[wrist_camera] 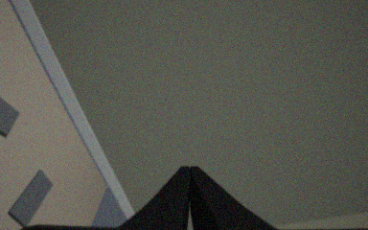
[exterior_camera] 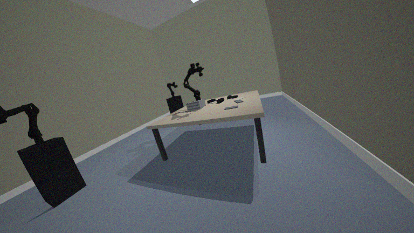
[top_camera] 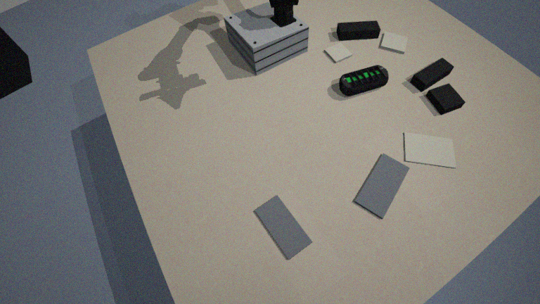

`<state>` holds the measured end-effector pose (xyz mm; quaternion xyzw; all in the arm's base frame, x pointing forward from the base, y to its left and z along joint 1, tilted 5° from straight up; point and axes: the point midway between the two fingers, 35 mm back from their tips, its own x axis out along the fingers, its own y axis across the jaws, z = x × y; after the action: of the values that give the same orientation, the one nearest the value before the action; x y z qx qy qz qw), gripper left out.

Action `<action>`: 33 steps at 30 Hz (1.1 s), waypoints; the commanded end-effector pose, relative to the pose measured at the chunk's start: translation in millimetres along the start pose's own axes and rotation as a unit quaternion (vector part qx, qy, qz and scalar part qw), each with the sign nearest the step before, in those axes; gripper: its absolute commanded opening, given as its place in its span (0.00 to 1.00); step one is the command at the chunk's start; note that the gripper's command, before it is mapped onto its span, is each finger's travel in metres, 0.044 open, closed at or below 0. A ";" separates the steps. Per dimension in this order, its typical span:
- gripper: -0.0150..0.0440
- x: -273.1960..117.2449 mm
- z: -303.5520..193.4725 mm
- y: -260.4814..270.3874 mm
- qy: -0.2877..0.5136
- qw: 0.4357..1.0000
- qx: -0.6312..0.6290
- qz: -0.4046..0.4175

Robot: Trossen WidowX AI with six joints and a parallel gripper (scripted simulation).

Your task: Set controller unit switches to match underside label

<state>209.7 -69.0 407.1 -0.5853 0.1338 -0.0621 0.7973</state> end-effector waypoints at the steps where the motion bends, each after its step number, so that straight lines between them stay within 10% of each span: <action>1: 0.25 53.0 -0.8 51.3 -0.005 0.996 0.023 0.091; 13: 0.25 122.7 19.8 242.6 0.005 0.940 0.020 0.341; 25: 0.25 63.1 7.8 435.1 0.061 0.830 -0.084 0.548; 33: 0.25 56.9 4.6 444.7 0.066 0.823 -0.092 0.557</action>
<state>243.4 56.7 -16.0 -0.4749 0.4880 0.3655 0.6346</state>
